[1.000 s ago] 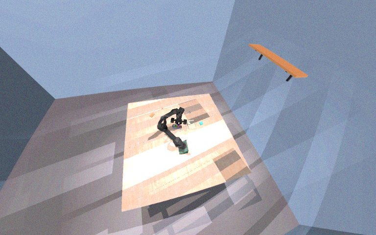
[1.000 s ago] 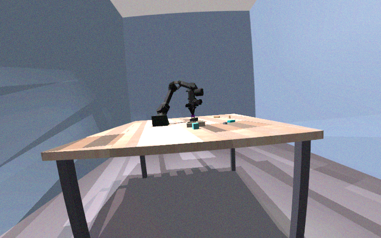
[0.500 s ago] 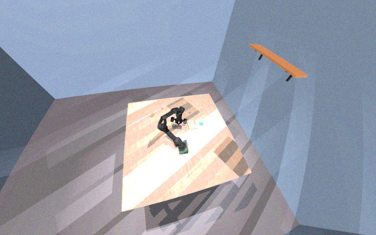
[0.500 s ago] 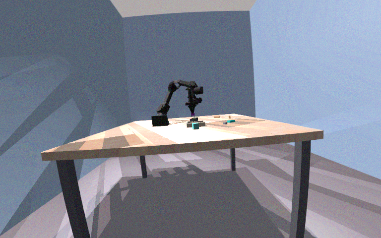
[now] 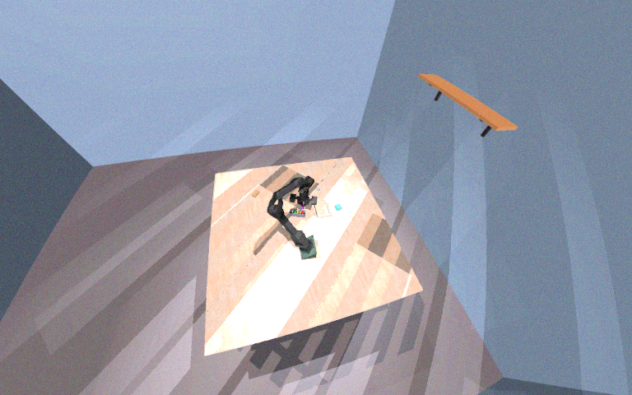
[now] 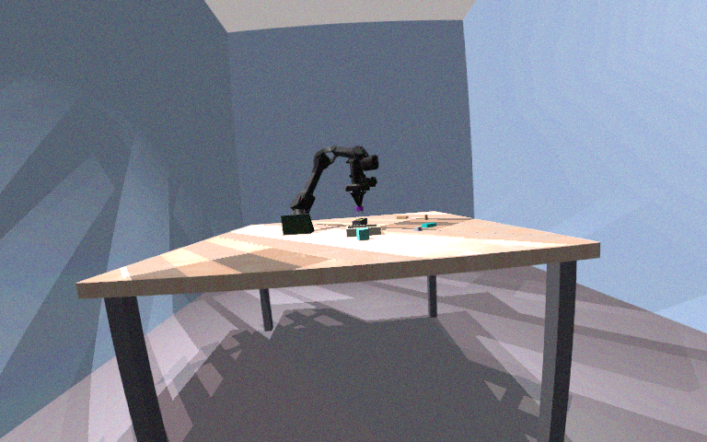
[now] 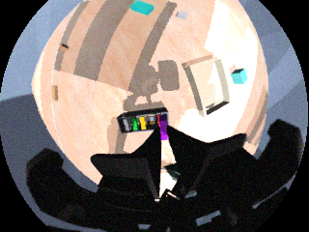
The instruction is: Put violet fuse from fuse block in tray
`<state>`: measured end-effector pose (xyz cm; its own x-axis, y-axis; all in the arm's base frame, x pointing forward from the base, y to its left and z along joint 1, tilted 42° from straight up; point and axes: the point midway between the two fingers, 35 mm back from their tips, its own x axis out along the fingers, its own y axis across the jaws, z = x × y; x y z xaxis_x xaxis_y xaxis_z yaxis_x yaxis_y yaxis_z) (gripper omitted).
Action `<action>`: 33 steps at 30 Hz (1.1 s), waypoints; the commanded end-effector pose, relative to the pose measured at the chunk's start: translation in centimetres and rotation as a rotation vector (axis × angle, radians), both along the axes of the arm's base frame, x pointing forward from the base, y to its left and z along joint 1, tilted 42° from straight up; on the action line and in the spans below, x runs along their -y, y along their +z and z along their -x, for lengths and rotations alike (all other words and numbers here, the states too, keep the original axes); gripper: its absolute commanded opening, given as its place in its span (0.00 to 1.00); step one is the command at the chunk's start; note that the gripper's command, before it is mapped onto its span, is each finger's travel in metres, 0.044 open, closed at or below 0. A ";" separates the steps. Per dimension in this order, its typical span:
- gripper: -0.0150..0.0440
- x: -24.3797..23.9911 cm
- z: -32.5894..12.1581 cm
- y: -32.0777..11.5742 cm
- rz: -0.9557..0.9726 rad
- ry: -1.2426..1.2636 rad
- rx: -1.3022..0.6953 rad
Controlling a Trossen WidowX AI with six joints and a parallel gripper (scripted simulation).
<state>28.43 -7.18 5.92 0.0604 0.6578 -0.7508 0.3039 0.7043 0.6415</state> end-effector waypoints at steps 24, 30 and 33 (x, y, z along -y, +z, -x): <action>0.25 10.7 -0.6 -9.7 0.005 0.006 -0.006; 0.25 11.3 -0.4 -10.3 0.005 0.006 -0.006; 0.25 11.0 -0.5 -10.6 0.005 0.006 -0.005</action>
<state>28.81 -18.34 -4.24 0.0580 0.6556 -0.7528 0.3094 0.7052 0.6380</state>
